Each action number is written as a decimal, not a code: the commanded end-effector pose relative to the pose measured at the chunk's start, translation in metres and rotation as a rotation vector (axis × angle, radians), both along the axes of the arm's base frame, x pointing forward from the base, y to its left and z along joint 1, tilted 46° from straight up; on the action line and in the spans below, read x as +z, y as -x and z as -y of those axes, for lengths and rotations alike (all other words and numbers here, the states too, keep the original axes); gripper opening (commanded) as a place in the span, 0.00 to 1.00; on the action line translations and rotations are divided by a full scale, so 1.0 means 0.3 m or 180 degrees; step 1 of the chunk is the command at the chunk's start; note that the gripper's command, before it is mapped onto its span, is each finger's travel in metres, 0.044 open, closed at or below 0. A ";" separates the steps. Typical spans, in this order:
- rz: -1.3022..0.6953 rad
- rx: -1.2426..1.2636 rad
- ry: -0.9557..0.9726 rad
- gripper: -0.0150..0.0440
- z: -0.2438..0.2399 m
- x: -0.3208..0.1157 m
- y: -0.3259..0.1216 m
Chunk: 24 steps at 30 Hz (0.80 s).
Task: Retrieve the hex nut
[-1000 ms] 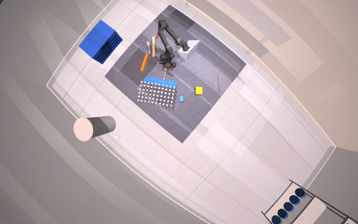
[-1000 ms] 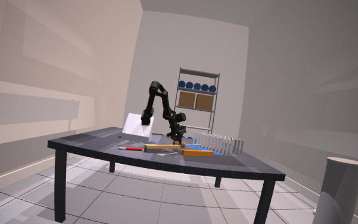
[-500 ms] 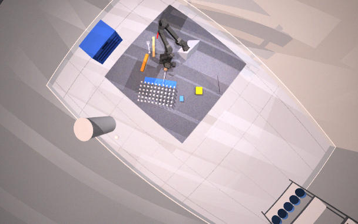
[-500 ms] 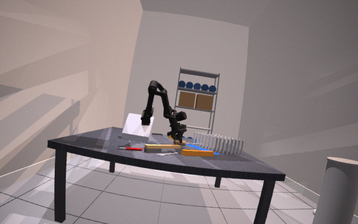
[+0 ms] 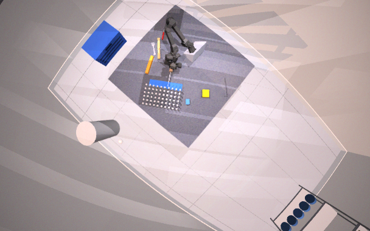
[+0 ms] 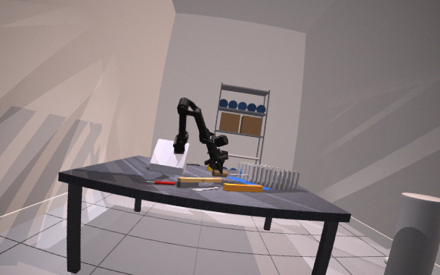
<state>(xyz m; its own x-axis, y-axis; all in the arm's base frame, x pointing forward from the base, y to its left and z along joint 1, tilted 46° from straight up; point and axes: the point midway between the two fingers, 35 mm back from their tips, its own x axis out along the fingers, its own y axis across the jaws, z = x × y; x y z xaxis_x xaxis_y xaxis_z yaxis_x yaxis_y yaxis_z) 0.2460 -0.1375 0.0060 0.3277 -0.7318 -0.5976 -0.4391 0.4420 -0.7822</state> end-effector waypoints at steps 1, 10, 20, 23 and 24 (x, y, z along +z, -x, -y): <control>-0.0005 0.0020 -0.0006 0.25 0.000 0.017 0.037; -0.0013 0.0025 -0.0014 0.25 -0.002 0.038 0.086; -0.0033 -0.0007 -0.0109 0.25 -0.089 0.094 0.033; -0.0037 -0.0015 -0.0121 0.25 -0.120 0.120 0.021; -0.0038 -0.0017 -0.0123 0.25 -0.130 0.130 0.018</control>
<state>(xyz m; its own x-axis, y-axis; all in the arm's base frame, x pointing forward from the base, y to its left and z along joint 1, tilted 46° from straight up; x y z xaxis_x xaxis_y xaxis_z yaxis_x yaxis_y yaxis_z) 0.2333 -0.1098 0.0319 0.3057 -0.7118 -0.6324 -0.4592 0.4716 -0.7528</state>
